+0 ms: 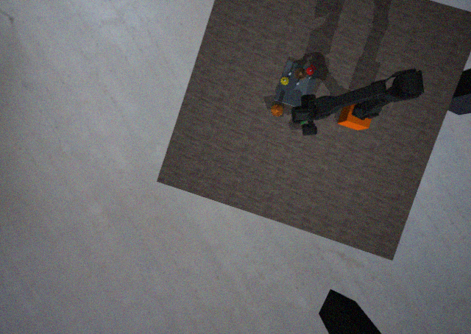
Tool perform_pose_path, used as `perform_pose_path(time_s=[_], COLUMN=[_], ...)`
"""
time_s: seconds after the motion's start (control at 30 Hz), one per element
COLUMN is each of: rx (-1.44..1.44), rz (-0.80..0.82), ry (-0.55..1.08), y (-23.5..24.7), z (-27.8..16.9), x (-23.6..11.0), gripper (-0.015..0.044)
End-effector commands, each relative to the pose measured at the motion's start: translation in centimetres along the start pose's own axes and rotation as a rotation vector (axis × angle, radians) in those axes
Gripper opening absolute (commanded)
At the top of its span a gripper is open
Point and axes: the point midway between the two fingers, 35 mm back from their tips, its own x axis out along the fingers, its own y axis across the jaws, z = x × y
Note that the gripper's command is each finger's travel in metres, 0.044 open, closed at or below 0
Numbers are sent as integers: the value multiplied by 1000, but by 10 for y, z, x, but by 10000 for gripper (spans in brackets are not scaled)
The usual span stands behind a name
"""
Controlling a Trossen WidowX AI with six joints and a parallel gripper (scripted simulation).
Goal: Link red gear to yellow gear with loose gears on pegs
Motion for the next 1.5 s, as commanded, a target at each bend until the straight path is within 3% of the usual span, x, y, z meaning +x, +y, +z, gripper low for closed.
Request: perform_pose_path(time_s=[0.0, 0.2, 0.43, 1.47], rx=[-6, -6, -6, -6], rz=[2, 2, 2, 3], ry=[1, 1, 1, 0], y=[0, 0, 0, -2], z=[0, 0, 0, 12], x=[1, 1, 1, -73], gripper=[204, 46, 0, 0])
